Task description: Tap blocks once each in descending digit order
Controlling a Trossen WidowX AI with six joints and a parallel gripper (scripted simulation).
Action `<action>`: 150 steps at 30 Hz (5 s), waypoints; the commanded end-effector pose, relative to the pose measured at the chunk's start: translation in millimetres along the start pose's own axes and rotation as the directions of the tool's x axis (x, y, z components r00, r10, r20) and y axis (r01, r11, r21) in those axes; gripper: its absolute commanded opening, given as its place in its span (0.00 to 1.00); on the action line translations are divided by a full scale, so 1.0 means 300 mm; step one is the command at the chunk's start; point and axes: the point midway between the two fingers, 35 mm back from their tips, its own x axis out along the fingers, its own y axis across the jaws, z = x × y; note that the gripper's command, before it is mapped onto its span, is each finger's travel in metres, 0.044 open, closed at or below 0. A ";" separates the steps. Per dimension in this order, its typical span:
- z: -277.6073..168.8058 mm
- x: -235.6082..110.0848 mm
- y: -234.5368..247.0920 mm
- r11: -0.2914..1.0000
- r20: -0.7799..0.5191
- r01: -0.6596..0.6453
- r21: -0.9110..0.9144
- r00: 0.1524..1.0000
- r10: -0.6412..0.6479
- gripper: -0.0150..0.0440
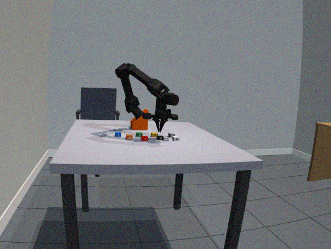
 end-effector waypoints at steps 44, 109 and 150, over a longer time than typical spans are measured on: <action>0.093 0.029 -0.304 1.000 0.003 -0.002 0.015 1.000 0.002 0.29; -0.215 -0.247 -0.758 1.000 -0.001 -0.001 0.011 1.000 0.001 0.29; -0.221 0.085 -0.763 1.000 -0.001 0.005 0.012 1.000 -0.005 0.29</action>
